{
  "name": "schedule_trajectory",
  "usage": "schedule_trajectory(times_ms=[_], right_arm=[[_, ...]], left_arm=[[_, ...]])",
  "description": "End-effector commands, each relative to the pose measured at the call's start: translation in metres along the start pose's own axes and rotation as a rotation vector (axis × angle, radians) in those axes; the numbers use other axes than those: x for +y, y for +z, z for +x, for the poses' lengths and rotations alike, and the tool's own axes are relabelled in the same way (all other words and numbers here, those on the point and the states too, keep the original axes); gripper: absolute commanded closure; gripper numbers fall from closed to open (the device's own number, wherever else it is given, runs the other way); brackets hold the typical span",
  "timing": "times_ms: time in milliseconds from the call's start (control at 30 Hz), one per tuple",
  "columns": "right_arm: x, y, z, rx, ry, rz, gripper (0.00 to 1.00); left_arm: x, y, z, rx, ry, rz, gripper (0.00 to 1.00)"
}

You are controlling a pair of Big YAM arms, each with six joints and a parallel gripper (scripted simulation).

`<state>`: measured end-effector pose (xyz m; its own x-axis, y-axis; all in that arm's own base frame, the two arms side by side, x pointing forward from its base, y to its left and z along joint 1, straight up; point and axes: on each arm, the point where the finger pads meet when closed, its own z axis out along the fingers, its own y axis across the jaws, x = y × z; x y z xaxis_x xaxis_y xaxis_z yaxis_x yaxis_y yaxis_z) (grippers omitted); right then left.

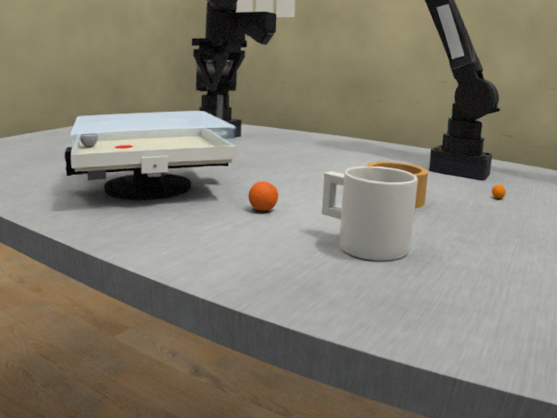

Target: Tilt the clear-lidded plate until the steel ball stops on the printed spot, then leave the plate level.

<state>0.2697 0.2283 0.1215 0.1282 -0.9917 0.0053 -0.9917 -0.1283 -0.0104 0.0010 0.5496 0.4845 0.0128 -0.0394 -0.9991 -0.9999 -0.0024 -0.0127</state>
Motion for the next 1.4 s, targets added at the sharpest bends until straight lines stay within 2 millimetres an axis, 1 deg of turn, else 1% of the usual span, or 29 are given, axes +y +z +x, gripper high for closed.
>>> schedule_trajectory(times_ms=[0,767,1333,1367], right_arm=[[-0.018,-0.012,-0.029,-0.041,-0.002,0.035,1.0],[-0.018,-0.014,-0.032,-0.04,-0.002,0.033,1.0],[-0.017,-0.016,-0.025,-0.033,-0.002,0.024,1.0],[-0.02,-0.016,-0.011,-0.028,-0.001,0.019,1.0]], left_arm=[[0.007,-0.005,-0.016,-0.039,0.013,-0.009,0.0],[0.007,-0.005,-0.016,-0.039,0.013,-0.009,0.0],[0.007,-0.005,-0.016,-0.039,0.013,-0.009,0.0],[0.007,-0.005,-0.016,-0.039,0.013,-0.009,0.0]])
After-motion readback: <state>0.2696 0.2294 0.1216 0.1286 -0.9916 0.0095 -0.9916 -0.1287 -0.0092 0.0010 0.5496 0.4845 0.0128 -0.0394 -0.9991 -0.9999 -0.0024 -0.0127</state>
